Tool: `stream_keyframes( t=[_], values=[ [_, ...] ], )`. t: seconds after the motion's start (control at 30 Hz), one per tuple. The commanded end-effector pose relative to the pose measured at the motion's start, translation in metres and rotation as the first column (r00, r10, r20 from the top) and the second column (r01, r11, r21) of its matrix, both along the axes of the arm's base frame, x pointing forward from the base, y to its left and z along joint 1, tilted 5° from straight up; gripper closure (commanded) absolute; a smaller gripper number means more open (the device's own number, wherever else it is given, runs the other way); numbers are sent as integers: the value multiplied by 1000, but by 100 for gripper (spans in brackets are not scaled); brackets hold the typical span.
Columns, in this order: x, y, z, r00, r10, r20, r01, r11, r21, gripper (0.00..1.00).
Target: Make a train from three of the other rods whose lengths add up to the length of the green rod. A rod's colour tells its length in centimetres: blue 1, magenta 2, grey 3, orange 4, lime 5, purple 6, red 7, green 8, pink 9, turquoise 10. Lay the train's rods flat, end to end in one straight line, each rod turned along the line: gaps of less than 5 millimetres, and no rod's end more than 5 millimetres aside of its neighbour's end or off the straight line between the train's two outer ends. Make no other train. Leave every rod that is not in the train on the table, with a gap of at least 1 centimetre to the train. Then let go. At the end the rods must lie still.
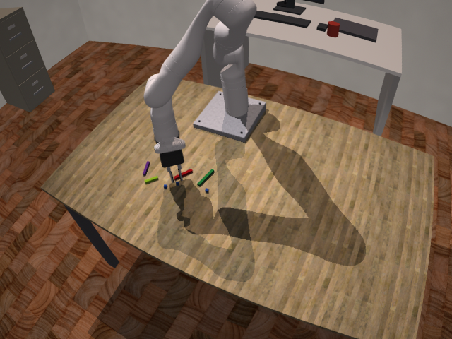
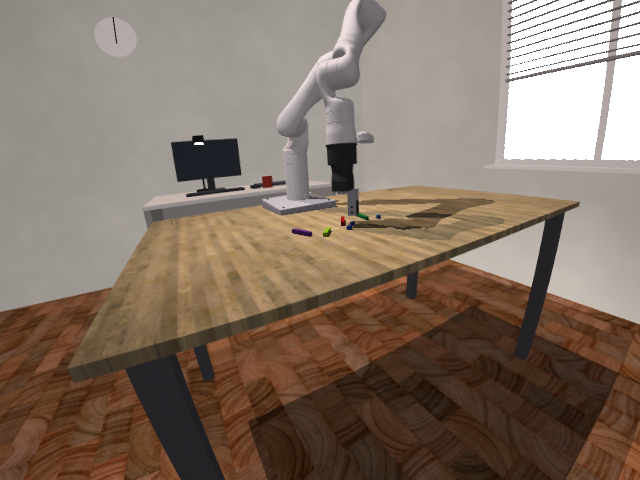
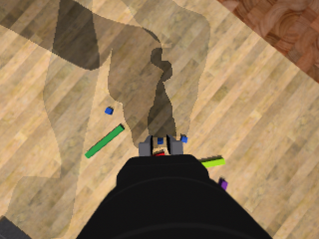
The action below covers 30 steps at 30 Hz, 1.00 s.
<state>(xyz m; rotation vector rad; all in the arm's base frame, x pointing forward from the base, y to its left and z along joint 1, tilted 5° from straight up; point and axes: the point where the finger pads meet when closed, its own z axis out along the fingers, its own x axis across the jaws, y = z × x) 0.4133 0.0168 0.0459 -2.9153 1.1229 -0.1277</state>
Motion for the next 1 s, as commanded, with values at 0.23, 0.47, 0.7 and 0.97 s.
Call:
stream_keyframes(
  t=[0.23,0.47,0.7,0.97],
  values=[
    [0,-3,-8,1000,-5,-4,5,1000,-3,46],
    [0,-3,-11,1000,-5,-4,5,1000,-3,46],
    [0,-3,-11,1000,-5,-4,5,1000,-3,46],
    [0,-3,-11,1000,-5,-4,5,1000,-3,46]
  ],
)
